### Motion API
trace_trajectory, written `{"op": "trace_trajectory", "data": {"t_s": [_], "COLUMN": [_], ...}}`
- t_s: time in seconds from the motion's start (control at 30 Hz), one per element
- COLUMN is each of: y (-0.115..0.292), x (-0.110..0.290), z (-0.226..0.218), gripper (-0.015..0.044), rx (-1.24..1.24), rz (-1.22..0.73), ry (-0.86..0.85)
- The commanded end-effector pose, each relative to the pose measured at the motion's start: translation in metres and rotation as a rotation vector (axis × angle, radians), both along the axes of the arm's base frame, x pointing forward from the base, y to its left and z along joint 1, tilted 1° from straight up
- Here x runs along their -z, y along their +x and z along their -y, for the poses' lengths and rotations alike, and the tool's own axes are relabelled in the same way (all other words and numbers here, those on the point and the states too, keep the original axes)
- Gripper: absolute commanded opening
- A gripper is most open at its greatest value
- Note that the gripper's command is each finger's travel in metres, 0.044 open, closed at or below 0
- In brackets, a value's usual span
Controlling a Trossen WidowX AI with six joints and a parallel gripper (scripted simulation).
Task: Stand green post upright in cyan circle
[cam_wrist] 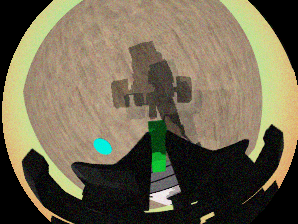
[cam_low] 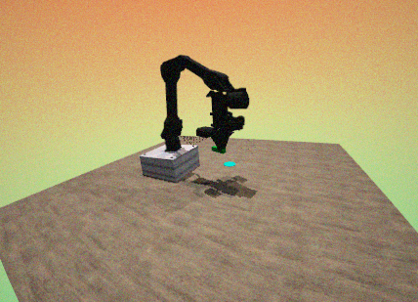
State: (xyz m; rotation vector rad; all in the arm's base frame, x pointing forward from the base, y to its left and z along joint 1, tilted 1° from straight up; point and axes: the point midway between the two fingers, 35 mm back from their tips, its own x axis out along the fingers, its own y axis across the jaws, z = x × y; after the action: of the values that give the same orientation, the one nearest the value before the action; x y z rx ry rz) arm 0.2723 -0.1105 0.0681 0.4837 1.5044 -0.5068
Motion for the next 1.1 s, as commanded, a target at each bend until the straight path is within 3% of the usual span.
{"op": "trace_trajectory", "data": {"t_s": [0.0, 1.07], "y": [0.003, 0.013], "x": [-0.001, -0.008], "z": [-0.012, -0.115], "gripper": [0.0023, 0.0023], "rx": [0.001, -0.029], "rz": [0.002, 0.002], "ry": [0.005, 0.015]}}
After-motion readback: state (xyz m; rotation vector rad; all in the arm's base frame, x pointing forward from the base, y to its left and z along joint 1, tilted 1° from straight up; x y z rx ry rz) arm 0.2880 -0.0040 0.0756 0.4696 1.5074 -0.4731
